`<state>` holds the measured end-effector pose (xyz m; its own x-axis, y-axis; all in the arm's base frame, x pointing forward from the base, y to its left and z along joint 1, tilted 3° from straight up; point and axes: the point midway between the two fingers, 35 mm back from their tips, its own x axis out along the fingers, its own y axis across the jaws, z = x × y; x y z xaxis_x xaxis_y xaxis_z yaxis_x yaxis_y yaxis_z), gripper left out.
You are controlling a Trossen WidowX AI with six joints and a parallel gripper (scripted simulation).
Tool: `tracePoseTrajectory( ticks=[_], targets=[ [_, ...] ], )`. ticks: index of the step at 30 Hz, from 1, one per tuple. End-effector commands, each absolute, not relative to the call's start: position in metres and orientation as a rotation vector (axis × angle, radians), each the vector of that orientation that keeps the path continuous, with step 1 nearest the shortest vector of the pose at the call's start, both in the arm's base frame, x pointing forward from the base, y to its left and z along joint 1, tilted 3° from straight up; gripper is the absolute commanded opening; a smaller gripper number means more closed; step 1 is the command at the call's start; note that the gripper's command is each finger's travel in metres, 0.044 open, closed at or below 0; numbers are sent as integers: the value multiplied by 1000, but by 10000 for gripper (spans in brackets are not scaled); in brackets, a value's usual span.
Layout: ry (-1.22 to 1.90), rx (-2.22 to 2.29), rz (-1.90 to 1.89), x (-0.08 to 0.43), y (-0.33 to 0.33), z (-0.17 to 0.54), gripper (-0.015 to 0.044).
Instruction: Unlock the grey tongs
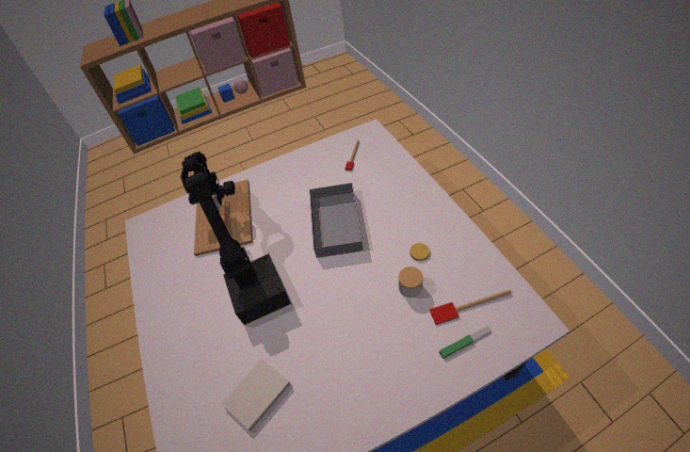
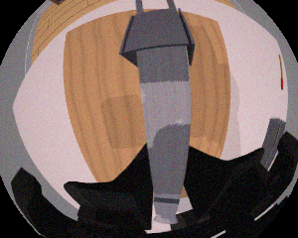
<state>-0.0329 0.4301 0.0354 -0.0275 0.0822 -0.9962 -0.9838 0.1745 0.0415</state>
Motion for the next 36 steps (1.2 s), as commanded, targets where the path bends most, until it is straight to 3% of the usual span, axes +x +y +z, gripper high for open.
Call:
tracePoseTrajectory(
  ticks=[1,6,28,36],
  targets=[
    [1265,-1006,1135,-34,428,26,-150],
    [1265,-1006,1135,-34,428,25,-150],
    [1257,-1008,1137,-33,429,28,427],
    [1257,-1008,1133,2,429,51,440]
  ],
)
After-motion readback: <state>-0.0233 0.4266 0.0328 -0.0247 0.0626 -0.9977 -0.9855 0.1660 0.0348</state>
